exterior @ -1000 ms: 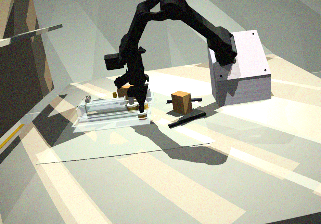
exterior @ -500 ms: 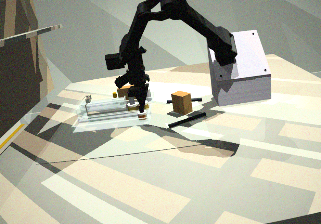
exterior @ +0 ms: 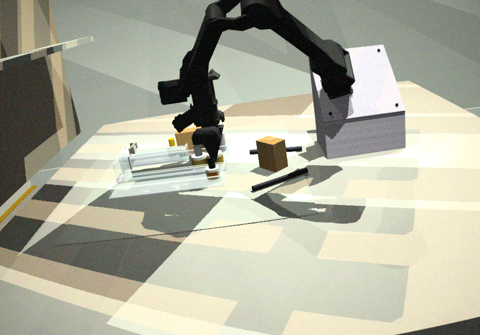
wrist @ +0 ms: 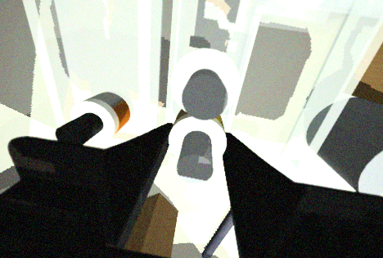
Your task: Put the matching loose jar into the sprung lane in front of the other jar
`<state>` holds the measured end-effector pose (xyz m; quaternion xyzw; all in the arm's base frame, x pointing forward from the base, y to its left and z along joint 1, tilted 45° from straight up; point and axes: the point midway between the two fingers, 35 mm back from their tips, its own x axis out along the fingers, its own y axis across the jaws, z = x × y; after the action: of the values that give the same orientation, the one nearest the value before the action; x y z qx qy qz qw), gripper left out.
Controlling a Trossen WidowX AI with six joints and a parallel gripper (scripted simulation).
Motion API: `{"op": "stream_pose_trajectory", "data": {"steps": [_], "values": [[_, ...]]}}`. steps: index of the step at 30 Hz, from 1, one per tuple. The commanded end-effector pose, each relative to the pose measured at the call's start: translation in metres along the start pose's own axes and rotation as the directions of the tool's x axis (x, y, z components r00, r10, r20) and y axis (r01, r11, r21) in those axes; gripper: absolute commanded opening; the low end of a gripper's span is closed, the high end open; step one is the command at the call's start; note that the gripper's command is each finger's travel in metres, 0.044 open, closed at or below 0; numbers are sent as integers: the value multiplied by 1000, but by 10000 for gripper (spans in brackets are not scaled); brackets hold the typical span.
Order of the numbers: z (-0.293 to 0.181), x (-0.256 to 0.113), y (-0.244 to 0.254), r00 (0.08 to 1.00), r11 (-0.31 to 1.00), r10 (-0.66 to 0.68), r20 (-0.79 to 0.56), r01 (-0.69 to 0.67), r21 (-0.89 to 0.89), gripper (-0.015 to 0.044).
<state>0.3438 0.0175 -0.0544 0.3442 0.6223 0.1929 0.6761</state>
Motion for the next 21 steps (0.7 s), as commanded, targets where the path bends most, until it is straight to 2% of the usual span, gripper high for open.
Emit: {"op": "stream_pose_trajectory", "data": {"steps": [1, 21], "values": [[1, 0, 1, 1000, 1000, 6, 5, -6, -5, 0], [-3, 0, 1, 1000, 1000, 6, 5, -5, -4, 0]]}}
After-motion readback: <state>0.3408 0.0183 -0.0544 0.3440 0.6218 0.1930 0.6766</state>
